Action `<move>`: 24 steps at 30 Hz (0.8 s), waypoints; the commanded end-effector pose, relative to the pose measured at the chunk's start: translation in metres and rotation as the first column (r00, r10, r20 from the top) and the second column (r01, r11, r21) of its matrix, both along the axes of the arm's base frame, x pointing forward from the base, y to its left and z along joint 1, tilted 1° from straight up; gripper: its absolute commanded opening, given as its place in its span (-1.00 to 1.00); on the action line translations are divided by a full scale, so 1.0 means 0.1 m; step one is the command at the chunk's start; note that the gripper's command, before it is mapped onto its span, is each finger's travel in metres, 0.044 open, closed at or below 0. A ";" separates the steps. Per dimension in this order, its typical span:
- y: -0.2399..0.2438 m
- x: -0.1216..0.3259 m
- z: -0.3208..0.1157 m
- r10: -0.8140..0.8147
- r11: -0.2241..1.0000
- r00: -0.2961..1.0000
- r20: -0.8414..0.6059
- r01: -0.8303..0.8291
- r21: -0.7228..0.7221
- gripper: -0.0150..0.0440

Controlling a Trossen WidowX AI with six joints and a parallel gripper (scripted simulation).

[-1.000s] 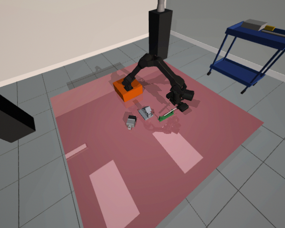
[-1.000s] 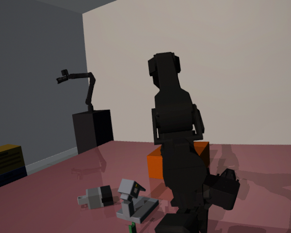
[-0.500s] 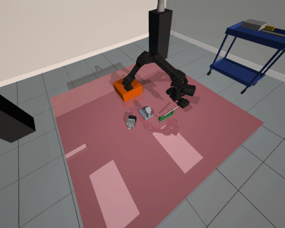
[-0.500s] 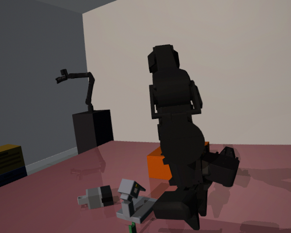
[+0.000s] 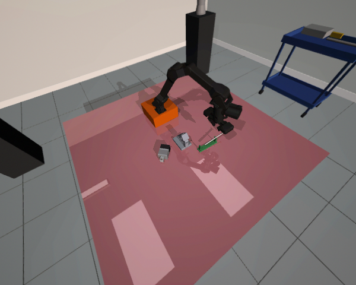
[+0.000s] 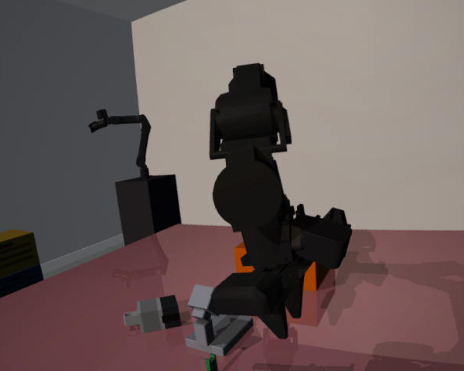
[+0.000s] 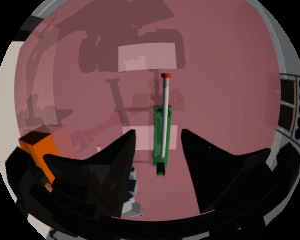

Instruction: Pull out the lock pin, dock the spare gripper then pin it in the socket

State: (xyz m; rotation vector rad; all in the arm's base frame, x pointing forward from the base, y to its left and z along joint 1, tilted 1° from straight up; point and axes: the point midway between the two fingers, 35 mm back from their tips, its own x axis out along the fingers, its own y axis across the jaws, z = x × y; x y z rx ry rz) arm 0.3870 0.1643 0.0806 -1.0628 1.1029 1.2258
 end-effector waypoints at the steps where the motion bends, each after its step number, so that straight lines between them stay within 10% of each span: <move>1: -0.26 0.06 0.26 -0.010 1.000 0.999 0.039 0.010 -0.018 0.12; 24: -0.25 0.12 -0.51 -0.010 1.000 0.999 0.039 0.010 -0.018 0.12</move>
